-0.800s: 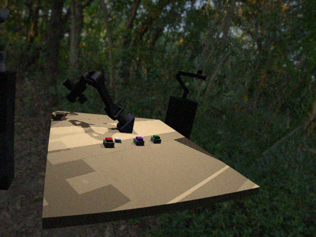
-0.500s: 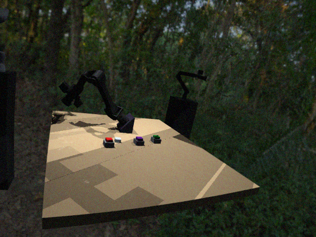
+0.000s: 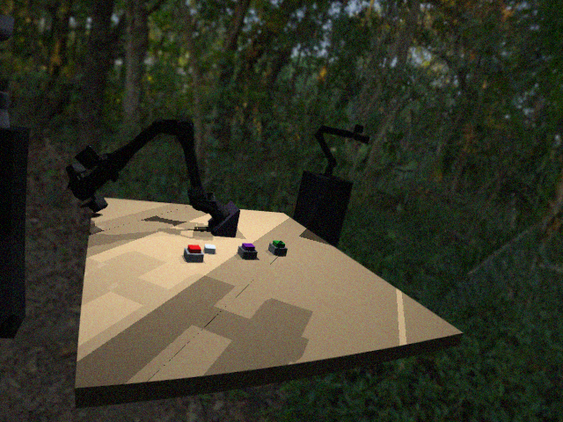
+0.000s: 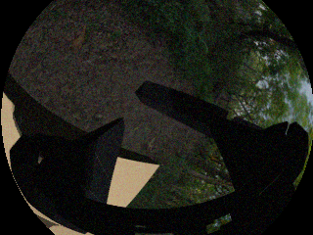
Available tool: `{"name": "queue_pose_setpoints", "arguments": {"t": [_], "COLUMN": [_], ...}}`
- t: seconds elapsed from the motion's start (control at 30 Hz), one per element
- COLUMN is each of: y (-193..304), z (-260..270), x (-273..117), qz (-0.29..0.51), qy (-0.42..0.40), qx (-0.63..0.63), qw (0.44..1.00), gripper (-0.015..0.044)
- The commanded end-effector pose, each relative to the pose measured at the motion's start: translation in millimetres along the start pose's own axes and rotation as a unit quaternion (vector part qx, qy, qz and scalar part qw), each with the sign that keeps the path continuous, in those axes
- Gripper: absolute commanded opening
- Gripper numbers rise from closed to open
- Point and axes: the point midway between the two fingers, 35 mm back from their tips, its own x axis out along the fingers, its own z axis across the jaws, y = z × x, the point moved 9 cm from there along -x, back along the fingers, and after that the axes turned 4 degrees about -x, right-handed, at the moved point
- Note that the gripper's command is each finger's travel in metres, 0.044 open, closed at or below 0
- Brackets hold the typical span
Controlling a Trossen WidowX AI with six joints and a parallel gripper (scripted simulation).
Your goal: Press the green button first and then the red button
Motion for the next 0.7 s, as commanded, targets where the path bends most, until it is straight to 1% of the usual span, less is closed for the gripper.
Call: {"name": "queue_pose_setpoints", "arguments": {"t": [0.0,0.13,0.3,0.47,0.67], "y": [-46,-90,-142,-179,-215], "z": [-11,-4,13,46,85], "x": [-29,-49,-81,-111,-162], "qz": [-0.110,-0.208,-0.318,-0.362,-0.387], "qy": [-0.014,-0.064,-0.148,-0.255,-0.386], "qx": [0.045,0.081,0.117,0.164,0.199], "qw": [0.993,0.973,0.929,0.882,0.813], "gripper": [0.0400,0.0400,0.0400,0.0400,0.0400]}}
